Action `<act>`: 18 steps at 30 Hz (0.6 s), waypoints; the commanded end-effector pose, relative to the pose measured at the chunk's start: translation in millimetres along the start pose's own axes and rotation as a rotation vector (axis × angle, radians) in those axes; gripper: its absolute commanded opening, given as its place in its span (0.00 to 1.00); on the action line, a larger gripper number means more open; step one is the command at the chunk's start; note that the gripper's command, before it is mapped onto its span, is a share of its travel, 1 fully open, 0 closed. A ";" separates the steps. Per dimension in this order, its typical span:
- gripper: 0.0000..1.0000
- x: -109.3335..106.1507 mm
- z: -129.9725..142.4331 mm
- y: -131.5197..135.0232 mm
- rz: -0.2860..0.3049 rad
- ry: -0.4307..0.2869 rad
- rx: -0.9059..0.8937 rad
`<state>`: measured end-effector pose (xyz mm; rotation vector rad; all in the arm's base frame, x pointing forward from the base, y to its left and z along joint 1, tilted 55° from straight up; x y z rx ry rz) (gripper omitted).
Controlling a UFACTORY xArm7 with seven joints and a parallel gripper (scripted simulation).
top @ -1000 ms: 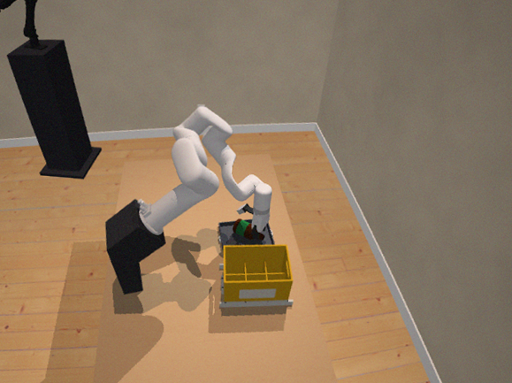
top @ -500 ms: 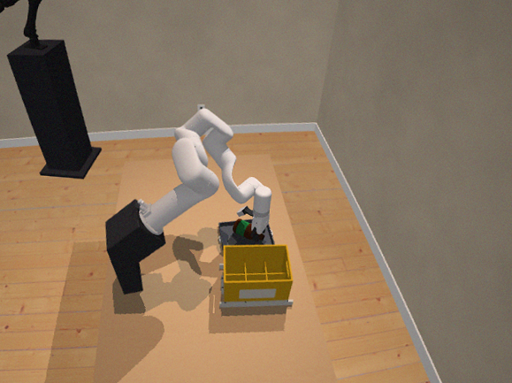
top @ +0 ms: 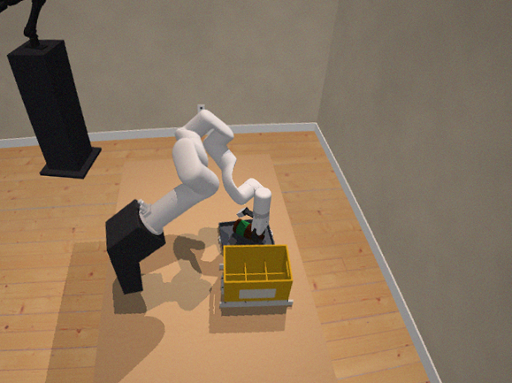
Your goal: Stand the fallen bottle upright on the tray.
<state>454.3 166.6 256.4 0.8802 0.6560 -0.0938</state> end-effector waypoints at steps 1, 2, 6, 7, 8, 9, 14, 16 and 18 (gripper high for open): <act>0.65 0.1 0.5 0.6 0.002 -0.001 0.001; 0.65 0.1 0.5 0.6 0.002 -0.001 0.001; 0.65 0.2 0.5 0.6 0.002 -0.001 0.001; 0.65 0.2 0.5 0.6 0.002 -0.001 0.001; 0.65 0.2 0.5 0.6 0.002 -0.001 0.001; 0.65 0.2 0.5 0.6 0.002 -0.001 0.001; 0.65 0.2 0.5 0.6 0.002 -0.001 0.001; 0.00 0.2 0.5 0.6 0.002 -0.001 0.001; 0.00 0.2 0.5 0.6 0.002 -0.001 0.001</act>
Point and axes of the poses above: the point where the finger pads meet when closed, its own x axis out along the fingers, its own y axis across the jaws, z = x × y, the point moved 5 cm from there along -x, back along the fingers, and after that the axes turned 9 degrees about x, right-handed, at the moved point
